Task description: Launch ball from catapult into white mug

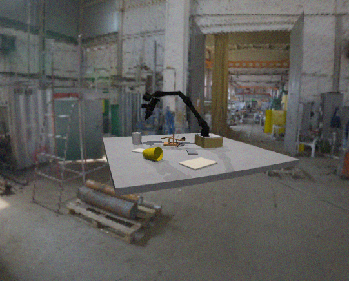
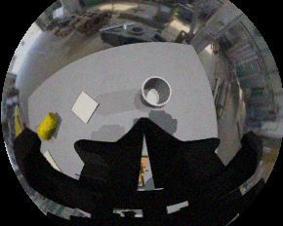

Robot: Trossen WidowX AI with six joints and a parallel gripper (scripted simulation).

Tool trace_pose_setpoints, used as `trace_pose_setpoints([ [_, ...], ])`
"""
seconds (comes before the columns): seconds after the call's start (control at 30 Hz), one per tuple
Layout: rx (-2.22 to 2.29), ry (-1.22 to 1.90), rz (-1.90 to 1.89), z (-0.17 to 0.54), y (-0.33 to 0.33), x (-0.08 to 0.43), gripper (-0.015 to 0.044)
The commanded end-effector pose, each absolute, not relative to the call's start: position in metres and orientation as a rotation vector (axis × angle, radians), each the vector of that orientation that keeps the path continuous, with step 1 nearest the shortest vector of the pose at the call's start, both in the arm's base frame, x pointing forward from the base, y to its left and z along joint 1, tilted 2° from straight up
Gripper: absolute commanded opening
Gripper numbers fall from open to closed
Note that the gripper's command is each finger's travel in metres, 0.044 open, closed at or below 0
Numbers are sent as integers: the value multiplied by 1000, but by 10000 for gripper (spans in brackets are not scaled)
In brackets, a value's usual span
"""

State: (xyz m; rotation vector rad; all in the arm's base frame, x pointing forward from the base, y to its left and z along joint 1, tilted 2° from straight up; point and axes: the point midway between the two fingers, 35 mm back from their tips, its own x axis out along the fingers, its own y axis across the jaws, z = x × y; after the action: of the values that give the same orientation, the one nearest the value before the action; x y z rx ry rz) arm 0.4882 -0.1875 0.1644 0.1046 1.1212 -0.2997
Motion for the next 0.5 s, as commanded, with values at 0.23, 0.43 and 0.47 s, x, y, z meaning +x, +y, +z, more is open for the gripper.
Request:
trace_pose_setpoints([
  [0.23,-118,1337,-180,132,-130,451,0],
  [0.43,-250,1457,-104,113,-104,425,0],
  [0.47,-273,1476,-90,110,-100,421,0],
])
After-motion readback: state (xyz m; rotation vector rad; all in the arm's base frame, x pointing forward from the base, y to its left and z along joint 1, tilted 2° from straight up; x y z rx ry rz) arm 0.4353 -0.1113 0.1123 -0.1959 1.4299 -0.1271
